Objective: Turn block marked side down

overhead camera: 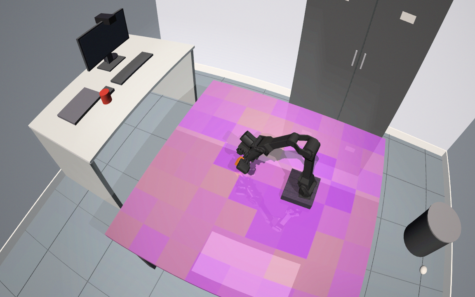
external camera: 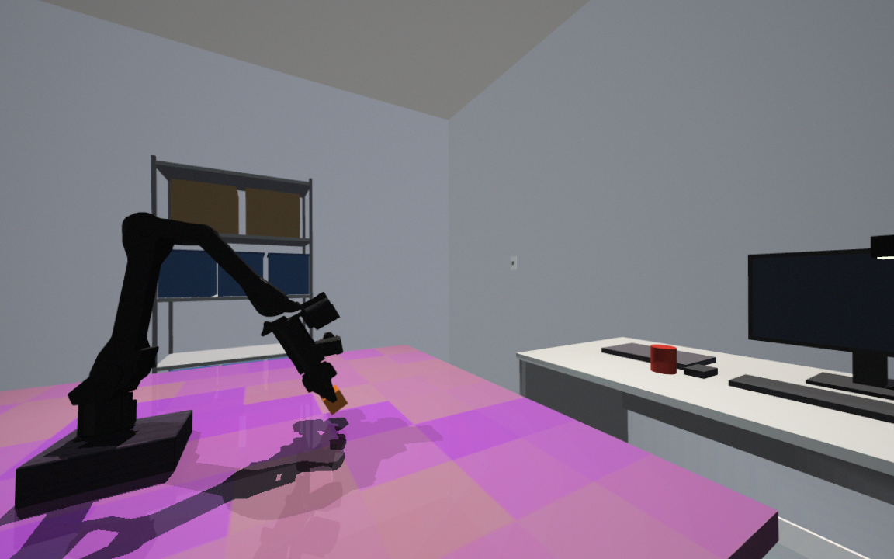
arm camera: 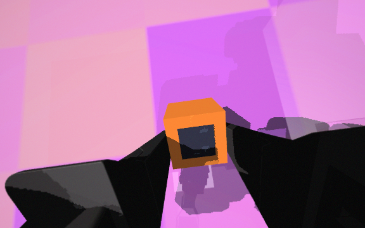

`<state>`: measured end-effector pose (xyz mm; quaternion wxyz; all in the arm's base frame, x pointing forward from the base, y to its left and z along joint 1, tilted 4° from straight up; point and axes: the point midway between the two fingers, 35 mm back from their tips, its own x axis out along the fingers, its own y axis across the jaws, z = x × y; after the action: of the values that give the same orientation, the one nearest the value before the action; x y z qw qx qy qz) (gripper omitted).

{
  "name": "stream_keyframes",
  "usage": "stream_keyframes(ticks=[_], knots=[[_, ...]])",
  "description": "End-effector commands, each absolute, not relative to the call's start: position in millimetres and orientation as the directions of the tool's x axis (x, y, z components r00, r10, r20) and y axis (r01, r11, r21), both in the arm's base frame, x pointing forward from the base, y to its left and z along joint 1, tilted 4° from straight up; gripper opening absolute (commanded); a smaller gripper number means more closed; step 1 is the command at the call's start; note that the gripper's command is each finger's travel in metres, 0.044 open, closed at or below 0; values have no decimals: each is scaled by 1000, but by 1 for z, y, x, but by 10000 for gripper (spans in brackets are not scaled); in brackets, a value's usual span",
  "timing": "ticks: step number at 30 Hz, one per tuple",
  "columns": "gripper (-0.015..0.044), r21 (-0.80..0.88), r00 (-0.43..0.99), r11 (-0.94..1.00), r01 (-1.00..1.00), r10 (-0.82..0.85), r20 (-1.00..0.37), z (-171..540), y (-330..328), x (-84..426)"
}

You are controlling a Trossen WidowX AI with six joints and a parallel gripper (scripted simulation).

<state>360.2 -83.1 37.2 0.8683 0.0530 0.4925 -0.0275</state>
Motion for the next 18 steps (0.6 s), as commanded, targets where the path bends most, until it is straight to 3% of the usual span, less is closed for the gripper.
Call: stream_keyframes(ticks=[1, 18], knots=[[0, 68, 538, 993, 101, 3, -843, 37, -83, 361], [0, 69, 728, 992, 108, -32, -685, 8, -86, 373]])
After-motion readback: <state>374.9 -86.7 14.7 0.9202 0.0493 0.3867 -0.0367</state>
